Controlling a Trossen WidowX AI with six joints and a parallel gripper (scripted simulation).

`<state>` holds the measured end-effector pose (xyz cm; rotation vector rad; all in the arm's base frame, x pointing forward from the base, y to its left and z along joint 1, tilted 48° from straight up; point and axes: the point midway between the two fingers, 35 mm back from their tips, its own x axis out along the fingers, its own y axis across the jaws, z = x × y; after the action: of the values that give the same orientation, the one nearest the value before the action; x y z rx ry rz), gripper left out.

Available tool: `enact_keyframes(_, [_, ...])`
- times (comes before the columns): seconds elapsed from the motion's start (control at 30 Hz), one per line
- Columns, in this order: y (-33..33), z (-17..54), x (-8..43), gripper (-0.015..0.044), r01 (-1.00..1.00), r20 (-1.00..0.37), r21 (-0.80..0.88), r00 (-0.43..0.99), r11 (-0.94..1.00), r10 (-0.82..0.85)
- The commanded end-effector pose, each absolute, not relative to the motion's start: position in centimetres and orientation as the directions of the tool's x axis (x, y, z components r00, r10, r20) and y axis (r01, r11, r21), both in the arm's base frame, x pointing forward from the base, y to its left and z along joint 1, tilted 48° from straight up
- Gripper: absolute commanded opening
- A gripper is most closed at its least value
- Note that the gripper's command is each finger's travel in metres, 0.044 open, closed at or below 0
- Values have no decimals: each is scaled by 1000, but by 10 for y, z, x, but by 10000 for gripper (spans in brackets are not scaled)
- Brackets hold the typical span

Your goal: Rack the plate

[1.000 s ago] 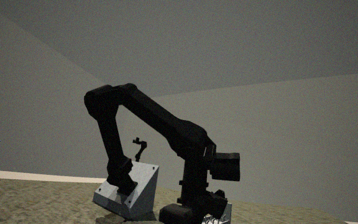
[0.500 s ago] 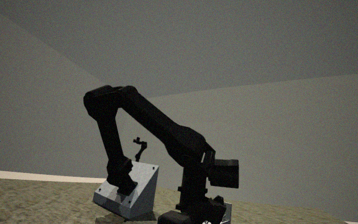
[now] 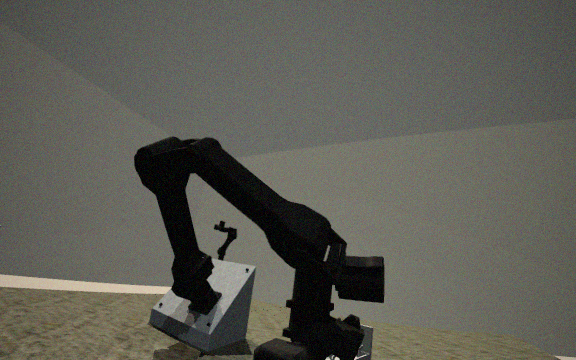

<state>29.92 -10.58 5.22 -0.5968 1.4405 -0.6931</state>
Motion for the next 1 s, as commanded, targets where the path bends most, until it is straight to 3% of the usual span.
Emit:
enact_keyframes(0.0, [-100,56,302,218,64,-676,-735,8,675,-737])
enact_keyframes(0.3, [-63,85,311,0,63,-688,-723,28,688,-726])
enact_keyframes(0.97, [4,145,317,0,59,-693,-717,54,695,-719])
